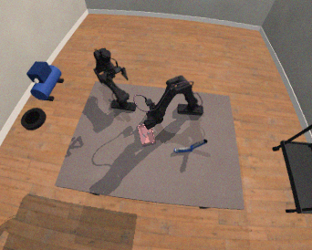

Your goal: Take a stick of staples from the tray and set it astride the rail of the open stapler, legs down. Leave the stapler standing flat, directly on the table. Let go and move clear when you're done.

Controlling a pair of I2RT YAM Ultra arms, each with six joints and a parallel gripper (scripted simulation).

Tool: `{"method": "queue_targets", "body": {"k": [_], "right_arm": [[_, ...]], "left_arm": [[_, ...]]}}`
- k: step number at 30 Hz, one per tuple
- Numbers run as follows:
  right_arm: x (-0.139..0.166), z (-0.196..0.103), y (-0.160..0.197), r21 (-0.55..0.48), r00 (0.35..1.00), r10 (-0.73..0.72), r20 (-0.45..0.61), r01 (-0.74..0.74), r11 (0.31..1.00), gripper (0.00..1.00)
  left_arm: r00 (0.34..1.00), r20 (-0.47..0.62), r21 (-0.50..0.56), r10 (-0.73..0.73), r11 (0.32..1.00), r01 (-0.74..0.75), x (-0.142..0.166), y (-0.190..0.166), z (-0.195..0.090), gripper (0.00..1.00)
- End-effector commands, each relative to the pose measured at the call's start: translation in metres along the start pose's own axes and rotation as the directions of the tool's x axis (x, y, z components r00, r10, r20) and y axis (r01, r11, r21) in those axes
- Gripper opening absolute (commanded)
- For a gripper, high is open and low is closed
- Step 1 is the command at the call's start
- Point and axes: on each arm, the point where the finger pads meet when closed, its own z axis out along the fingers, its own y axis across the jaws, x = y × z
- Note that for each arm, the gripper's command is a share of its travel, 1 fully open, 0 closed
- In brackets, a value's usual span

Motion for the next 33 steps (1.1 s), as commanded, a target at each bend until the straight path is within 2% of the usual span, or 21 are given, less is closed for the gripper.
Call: {"method": "queue_targets", "body": {"k": [1, 11, 13, 33], "right_arm": [[-0.002, -0.004, 0.0, 0.007, 1.0, 0.003, 0.009, -0.003, 1.0, 1.0], [-0.002, -0.004, 0.0, 0.007, 1.0, 0.003, 0.009, -0.003, 1.0, 1.0], [-0.002, -0.004, 0.0, 0.007, 1.0, 0.003, 0.009, -0.003, 1.0, 1.0], [-0.002, -0.004, 0.0, 0.007, 1.0, 0.003, 0.009, -0.003, 1.0, 1.0]], "left_arm": [[0.999, 0.038, -0.007, 0.017, 1.0, -0.017, -0.007, 0.006, -0.002, 0.09], [0.999, 0.038, -0.007, 0.017, 1.0, -0.017, -0.007, 0.006, -0.002, 0.09], [0.999, 0.038, -0.007, 0.017, 1.0, -0.017, -0.007, 0.006, -0.002, 0.31], [0.999, 0.03, -0.008, 0.015, 1.0, -0.015, -0.009, 0.013, -0.043, 0.31]]}}
